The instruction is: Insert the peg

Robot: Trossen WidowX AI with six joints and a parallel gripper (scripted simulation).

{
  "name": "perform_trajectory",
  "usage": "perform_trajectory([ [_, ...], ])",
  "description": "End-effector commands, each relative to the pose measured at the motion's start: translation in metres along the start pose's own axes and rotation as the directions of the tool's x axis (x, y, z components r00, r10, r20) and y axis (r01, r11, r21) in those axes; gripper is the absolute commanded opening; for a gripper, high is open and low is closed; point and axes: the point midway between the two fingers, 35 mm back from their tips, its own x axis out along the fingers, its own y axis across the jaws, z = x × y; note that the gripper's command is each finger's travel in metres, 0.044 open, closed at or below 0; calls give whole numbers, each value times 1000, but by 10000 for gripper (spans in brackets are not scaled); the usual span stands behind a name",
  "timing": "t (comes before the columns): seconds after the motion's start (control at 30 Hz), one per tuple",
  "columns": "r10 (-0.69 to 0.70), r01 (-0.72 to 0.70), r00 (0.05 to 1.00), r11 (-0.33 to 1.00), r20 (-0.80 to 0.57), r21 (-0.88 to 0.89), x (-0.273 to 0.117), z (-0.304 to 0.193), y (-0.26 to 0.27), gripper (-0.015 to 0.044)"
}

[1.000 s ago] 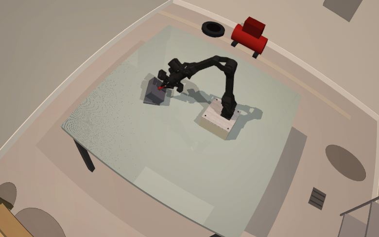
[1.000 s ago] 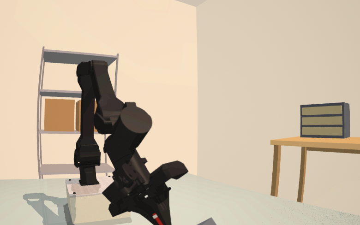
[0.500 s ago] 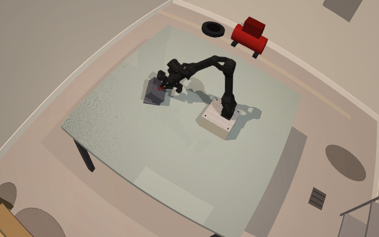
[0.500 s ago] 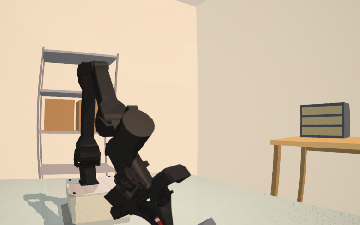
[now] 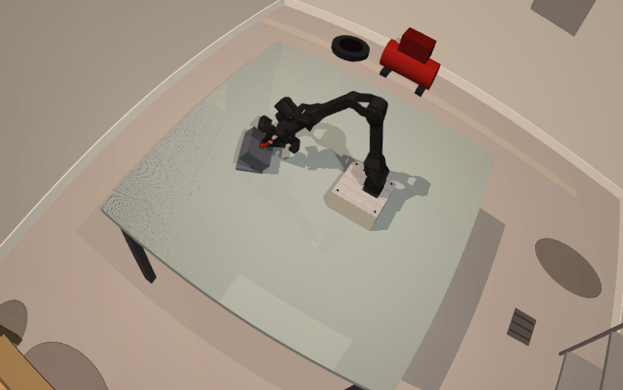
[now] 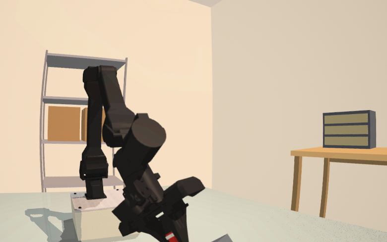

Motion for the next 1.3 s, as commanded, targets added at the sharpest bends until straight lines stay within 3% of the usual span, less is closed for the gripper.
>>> perform_trajectory([
  [0.0,-1,1,1000,1000,0,0,0,0,0,210],
  [0.3,-1,1,1000,1000,0,0,-3,0,0,440],
  [1.27,0,0,1000,1000,4,2,-43,3,4,440],
])
